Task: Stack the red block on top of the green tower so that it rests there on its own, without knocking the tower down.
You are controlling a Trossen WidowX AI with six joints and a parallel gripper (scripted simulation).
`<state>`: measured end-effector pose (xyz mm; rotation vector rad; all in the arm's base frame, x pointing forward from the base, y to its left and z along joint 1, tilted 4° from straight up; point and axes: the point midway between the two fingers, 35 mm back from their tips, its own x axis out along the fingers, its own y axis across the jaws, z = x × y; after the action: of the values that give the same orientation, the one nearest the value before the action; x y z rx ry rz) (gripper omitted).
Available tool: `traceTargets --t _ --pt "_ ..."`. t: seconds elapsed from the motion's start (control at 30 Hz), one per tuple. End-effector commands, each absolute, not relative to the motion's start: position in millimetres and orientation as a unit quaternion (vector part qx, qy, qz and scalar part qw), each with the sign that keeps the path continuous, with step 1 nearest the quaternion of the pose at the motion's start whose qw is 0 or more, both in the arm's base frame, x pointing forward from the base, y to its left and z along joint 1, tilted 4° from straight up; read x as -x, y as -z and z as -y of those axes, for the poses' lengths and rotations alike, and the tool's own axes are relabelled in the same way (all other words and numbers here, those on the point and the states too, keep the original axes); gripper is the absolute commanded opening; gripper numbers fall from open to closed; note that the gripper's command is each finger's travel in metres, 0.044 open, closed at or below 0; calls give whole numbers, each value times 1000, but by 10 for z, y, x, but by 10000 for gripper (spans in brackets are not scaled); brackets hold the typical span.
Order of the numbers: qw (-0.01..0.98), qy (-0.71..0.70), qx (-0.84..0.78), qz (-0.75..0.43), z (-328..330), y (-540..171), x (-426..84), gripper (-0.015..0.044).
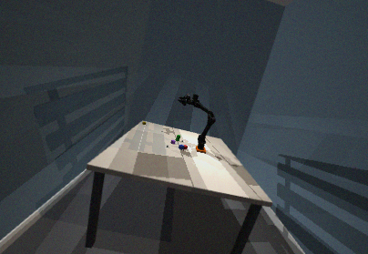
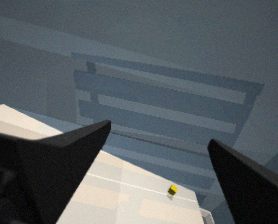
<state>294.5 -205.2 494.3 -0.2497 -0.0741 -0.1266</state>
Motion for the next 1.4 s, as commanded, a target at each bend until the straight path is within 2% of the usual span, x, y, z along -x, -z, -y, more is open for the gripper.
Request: traceTargets --t 0.0,0.27,0.63,1.03,1.37 --pt "996 52 74 -15 1846 -4564 -3121 440" --pt "995 39 17 -96 1570 -4036 -3285 440" --pt "953 -37 6 -299 768 -2860 -3276 440" --pt "837 -140 89 -521 -13 -1780 -2575 440" --pt "707 -214 197 -645 -256 -1295 -1810 440"
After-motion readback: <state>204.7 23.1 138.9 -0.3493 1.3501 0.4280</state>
